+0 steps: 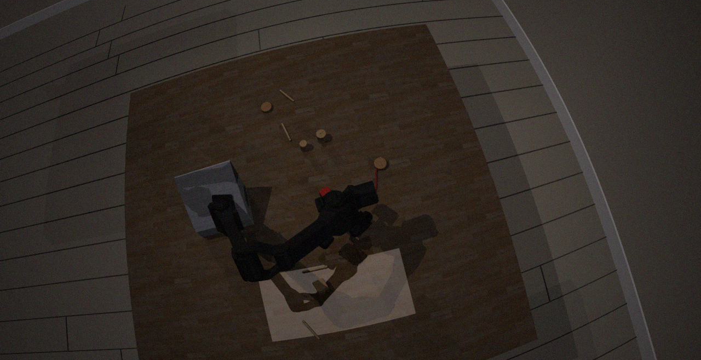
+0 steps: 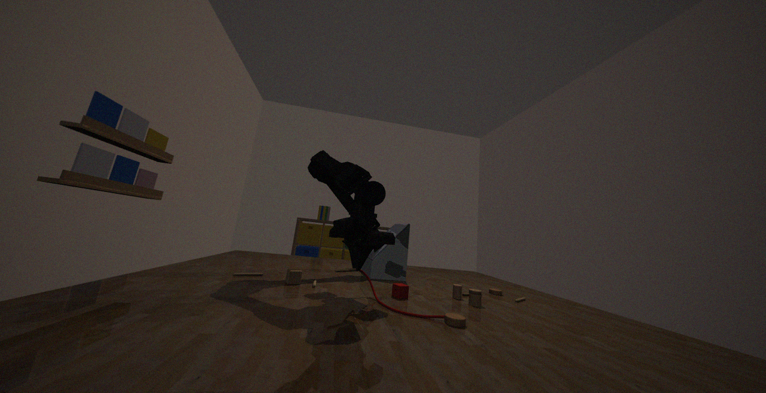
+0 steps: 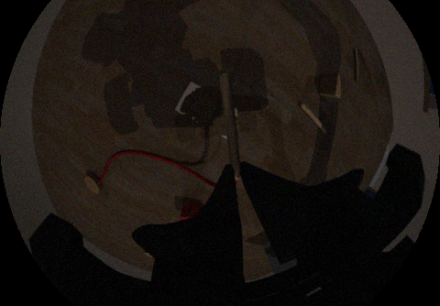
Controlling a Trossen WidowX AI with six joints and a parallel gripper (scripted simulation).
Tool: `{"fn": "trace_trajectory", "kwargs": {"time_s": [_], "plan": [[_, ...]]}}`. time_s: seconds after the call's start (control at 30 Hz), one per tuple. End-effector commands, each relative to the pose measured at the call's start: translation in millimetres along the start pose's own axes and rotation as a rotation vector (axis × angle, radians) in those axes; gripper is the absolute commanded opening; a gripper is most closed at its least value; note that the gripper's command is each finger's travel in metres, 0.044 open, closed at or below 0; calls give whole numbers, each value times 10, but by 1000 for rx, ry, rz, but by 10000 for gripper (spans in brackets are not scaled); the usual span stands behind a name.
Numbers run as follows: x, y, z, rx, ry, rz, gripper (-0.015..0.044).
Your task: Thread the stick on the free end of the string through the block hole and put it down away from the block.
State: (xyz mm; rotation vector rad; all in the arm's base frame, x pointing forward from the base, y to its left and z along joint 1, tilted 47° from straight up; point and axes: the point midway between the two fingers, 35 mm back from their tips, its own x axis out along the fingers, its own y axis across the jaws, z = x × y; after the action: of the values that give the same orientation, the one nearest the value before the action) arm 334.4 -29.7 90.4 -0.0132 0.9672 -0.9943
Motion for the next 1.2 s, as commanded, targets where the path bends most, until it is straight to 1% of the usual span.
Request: {"fn": "trace_trajectory", "kwargs": {"time_s": [0.0,1.17], "plan": [[6,46,7,-123,4,1,0],[-7,343,181,-1349,0,3,0]]}}
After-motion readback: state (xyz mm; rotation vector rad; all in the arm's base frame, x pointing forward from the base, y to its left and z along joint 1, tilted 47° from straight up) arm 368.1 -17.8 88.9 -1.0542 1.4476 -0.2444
